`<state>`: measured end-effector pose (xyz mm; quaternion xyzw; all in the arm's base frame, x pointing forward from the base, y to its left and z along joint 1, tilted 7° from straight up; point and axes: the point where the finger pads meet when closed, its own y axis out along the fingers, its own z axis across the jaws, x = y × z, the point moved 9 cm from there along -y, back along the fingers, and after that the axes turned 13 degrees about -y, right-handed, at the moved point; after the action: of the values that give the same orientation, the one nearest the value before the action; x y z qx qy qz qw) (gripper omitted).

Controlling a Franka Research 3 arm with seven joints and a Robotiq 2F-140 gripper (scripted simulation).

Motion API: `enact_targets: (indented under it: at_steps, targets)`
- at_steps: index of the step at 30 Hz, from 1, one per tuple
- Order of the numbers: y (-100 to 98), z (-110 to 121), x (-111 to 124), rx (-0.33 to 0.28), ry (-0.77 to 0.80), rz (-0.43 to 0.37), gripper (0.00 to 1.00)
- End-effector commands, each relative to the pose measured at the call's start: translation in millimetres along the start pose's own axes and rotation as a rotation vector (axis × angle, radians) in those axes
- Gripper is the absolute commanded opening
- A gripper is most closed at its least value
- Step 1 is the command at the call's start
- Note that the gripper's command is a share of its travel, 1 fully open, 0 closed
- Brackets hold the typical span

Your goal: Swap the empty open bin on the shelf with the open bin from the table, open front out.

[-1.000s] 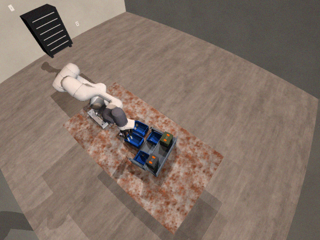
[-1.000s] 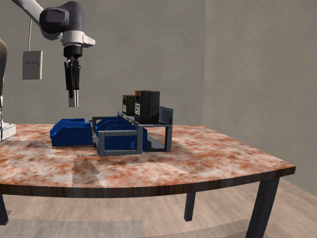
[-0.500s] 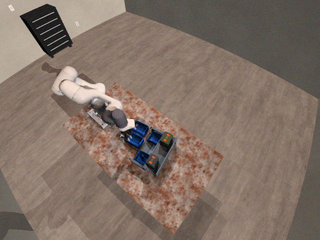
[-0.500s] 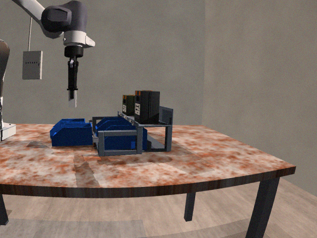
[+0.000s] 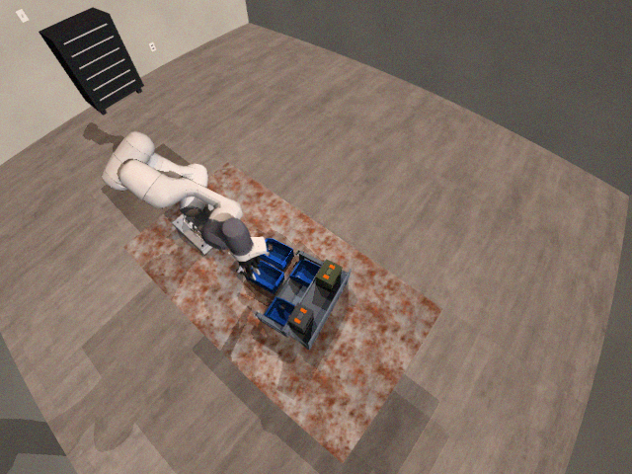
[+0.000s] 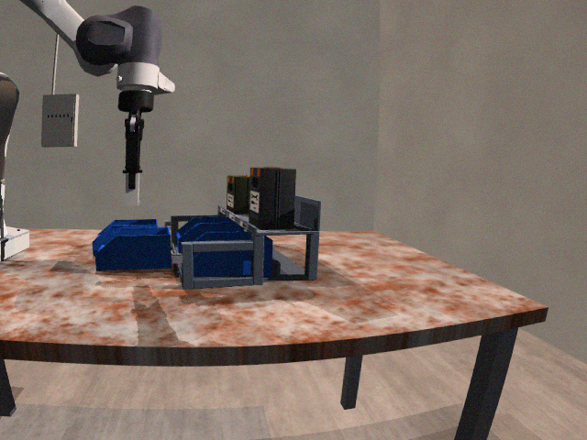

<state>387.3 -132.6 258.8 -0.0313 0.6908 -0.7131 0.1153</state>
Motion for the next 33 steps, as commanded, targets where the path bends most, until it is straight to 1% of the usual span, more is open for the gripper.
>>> enact_targets:
  at_steps: [1, 8, 10, 22, 33]
  targets:
    - [6.6, -0.4, -1.5, 0.003, -0.017, 0.006, 0.15]
    - [21.2, -0.2, -1.7, 0.003, -0.017, 0.006, 0.15]
    - [21.2, -0.2, -1.7, 0.003, -0.017, 0.006, 0.15]
    - [43.3, 0.1, -1.9, 0.003, -0.017, 0.006, 0.15]
    - [52.2, 0.2, -2.0, 0.003, -0.017, 0.006, 0.15]
